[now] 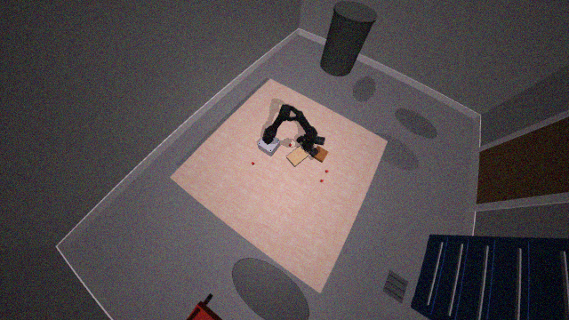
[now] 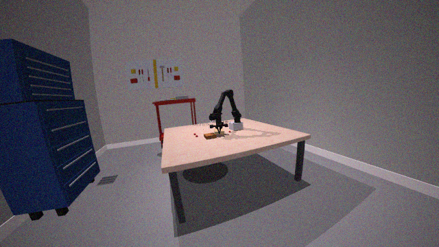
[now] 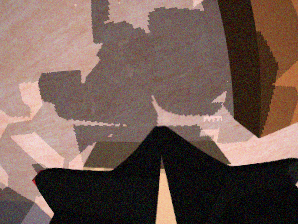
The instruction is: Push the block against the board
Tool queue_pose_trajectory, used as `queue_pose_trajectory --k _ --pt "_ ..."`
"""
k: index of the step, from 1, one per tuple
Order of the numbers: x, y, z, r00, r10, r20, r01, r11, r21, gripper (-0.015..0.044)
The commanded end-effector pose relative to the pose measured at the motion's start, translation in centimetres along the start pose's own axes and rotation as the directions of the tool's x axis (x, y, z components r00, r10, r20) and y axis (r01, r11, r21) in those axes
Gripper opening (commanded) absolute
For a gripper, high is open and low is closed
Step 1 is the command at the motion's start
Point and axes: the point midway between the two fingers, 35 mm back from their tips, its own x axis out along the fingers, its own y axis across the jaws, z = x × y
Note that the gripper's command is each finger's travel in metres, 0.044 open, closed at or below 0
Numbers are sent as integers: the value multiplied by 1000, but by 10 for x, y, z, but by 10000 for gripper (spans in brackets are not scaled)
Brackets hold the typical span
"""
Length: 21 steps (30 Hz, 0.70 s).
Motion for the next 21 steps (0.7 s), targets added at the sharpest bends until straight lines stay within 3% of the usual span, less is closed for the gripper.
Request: queue_pose_trajectory --k 1,21 --pt "2 1 4 1000 7 -9 -7 1000 2 0" --pt "2 -1 37 1000 7 -6 -7 1000 2 0"
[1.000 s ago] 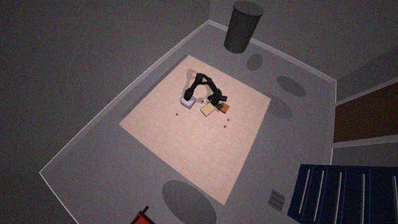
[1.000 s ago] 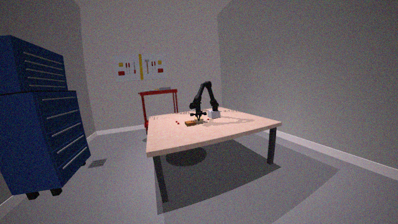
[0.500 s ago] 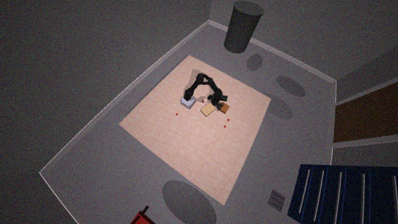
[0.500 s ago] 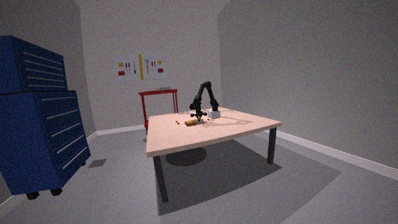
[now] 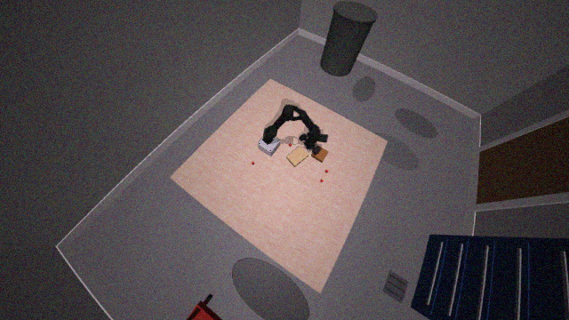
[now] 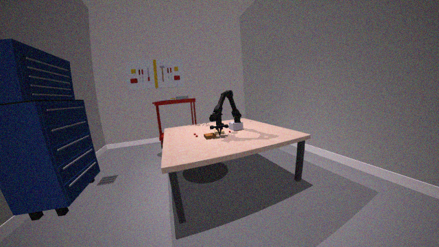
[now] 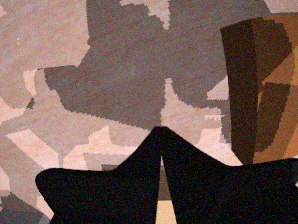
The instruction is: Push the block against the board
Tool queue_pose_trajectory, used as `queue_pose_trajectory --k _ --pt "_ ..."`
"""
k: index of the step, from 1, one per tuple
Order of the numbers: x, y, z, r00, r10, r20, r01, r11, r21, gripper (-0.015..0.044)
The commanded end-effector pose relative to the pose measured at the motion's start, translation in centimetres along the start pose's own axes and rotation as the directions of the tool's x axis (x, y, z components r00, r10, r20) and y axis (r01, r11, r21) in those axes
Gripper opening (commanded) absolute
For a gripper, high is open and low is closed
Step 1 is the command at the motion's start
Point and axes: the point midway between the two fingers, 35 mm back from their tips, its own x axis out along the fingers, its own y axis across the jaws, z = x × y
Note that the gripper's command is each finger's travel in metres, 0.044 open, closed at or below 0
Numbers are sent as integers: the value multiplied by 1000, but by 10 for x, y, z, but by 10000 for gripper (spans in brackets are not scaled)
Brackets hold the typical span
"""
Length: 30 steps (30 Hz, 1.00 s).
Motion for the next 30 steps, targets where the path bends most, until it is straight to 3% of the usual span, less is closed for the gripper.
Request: queue_pose_trajectory --k 1,7,11,17,30 --pt "-1 -2 8 1000 -5 1 5 1000 2 0" --pt "-3 0 10 1000 -1 1 1 1000 0 0" --pt "-53 0 10 1000 -5 2 5 1000 2 0" --pt "-56 -1 8 1000 -5 2 5 1000 2 0" --pt "-57 -44 -174 1000 -9 -17 9 1000 7 0"
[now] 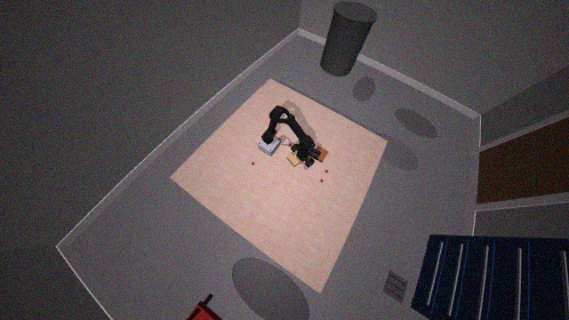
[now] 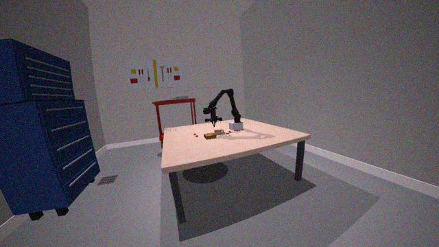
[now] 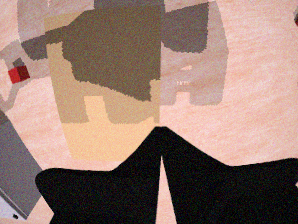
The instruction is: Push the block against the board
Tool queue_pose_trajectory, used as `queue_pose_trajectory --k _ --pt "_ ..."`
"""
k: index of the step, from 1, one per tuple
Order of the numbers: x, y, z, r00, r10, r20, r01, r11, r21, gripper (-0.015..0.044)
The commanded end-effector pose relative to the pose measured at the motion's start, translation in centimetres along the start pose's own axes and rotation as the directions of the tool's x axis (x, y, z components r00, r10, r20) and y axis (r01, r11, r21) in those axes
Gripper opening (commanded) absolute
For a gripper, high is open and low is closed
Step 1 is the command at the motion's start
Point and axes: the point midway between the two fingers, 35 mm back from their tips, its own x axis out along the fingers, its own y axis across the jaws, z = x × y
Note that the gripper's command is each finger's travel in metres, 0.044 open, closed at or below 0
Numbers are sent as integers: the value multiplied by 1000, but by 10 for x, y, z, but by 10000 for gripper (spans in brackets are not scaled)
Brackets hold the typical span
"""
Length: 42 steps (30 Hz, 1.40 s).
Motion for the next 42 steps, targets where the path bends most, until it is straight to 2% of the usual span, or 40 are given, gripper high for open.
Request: queue_pose_trajectory --k 1,4,8,11,13,42 --pt "0 5 -51 1000 2 -1 -2 1000 -5 0" --pt "1 11 -82 1000 2 -4 -2 1000 -4 0" --pt "4 11 -85 1000 2 -5 -2 1000 -4 0" --pt "44 11 -85 1000 2 -5 -2 1000 -4 0" --pt "56 12 -85 1000 2 -5 -2 1000 -4 0" --pt "56 9 -48 1000 2 -1 -2 1000 -4 0"
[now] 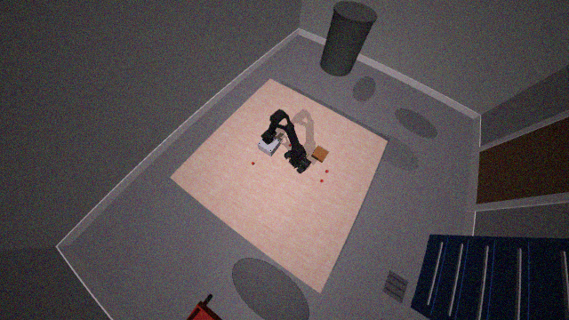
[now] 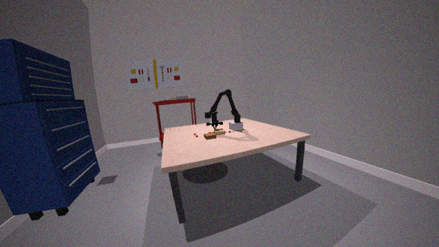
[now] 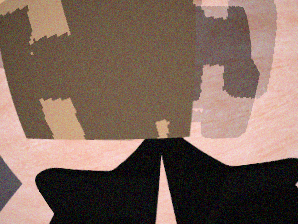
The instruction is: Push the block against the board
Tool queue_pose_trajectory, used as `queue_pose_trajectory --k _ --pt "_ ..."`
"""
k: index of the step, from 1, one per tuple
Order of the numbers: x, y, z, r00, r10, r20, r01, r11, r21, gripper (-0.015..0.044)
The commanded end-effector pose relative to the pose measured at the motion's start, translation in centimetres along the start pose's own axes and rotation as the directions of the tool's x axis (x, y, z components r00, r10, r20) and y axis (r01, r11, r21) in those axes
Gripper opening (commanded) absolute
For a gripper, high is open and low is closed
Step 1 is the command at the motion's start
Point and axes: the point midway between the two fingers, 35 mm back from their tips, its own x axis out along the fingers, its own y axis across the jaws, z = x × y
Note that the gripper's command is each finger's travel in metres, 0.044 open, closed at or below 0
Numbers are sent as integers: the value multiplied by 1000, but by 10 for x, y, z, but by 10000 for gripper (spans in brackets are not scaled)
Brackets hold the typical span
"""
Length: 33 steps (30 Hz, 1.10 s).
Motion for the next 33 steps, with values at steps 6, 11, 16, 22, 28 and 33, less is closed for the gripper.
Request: queue_pose_trajectory --k 6,11,16,22,28,33 --pt "0 -1 17 1000 -2 10 2 1000 -3 0" --pt "-1 -2 25 1000 -2 10 2 1000 -3 0" --pt "-1 -2 33 1000 -2 11 2 1000 -3 0" --pt "-1 -2 43 1000 -2 12 2 1000 -3 0" --pt "-1 -1 52 1000 -2 13 2 1000 -3 0" --pt "-1 -1 60 1000 -1 14 2 1000 -3 0"
